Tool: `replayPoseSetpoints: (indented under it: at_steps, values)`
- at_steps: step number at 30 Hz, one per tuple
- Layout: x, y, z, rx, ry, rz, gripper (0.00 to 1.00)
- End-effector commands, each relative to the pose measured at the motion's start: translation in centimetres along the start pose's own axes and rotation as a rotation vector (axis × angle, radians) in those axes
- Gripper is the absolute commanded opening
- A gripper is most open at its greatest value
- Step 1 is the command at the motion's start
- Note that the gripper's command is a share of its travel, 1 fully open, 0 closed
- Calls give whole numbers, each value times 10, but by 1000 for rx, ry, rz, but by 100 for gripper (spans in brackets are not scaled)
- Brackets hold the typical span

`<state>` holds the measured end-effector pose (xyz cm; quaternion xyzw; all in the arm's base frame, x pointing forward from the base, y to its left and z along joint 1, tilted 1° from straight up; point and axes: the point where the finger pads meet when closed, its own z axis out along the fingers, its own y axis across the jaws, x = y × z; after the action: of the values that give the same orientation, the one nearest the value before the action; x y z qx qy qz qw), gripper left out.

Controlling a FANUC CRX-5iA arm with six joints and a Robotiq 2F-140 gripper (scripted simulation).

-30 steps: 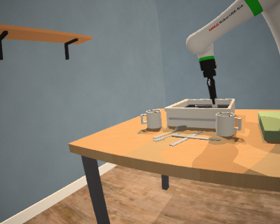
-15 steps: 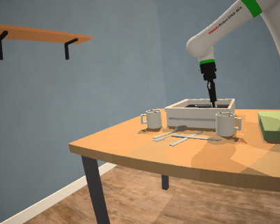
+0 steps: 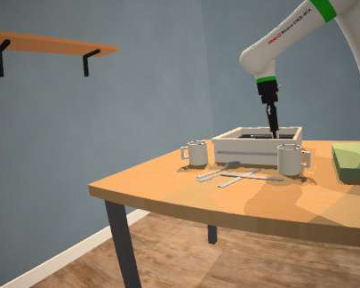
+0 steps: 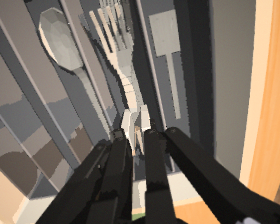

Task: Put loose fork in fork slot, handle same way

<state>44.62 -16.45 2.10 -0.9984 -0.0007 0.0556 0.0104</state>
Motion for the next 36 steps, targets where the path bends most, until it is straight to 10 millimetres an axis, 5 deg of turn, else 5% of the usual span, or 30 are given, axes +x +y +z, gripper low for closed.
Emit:
replayPoseSetpoints:
  at_steps: [1, 12, 13, 36]
  values:
    - [0, 0, 0, 0, 0, 0, 4]
    - [0, 0, 0, 0, 0, 0, 4]
    - [0, 0, 0, 0, 0, 0, 14]
    - [0, 0, 0, 0, 0, 0, 14]
